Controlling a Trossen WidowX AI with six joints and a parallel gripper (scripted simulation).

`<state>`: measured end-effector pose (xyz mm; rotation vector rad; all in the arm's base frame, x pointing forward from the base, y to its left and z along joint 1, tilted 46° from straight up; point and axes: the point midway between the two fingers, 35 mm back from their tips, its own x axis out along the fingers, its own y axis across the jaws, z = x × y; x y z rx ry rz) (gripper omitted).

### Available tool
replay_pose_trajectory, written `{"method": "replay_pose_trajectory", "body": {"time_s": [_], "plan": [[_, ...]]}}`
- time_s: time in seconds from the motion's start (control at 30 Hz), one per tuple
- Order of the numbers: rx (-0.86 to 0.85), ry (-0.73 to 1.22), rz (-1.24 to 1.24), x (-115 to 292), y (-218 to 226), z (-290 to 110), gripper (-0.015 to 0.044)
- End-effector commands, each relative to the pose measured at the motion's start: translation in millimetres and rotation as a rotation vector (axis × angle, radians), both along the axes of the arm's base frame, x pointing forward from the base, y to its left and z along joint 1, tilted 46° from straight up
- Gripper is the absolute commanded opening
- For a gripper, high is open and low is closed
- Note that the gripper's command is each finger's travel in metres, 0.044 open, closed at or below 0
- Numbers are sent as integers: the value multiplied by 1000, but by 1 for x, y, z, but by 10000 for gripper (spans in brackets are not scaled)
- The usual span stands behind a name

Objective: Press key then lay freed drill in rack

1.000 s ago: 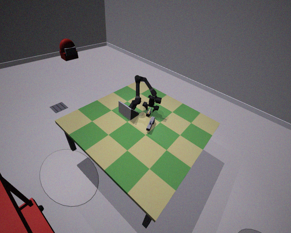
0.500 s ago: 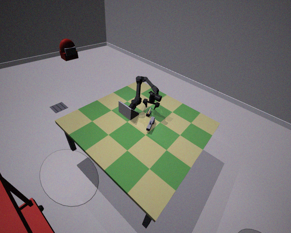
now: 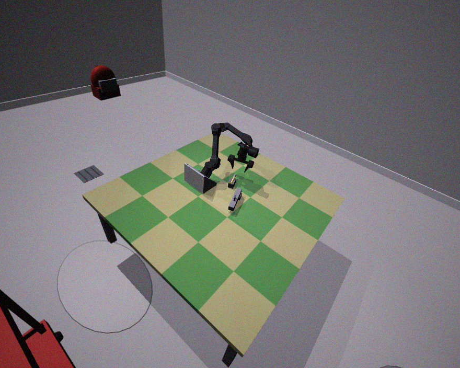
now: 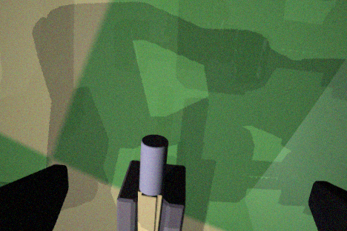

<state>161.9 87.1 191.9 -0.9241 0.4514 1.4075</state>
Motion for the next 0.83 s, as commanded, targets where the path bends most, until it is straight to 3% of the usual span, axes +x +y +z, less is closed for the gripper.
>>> {"method": "replay_pose_trajectory", "body": {"time_s": [0.0,0.37,0.6,0.8], "plan": [[-21,-41,-7,1,20,28,440],[170,-107,-94,-36,80,136,440],[456,-44,-82,-91,94,219,440],[749,172,-43,-141,72,293,440]]}}
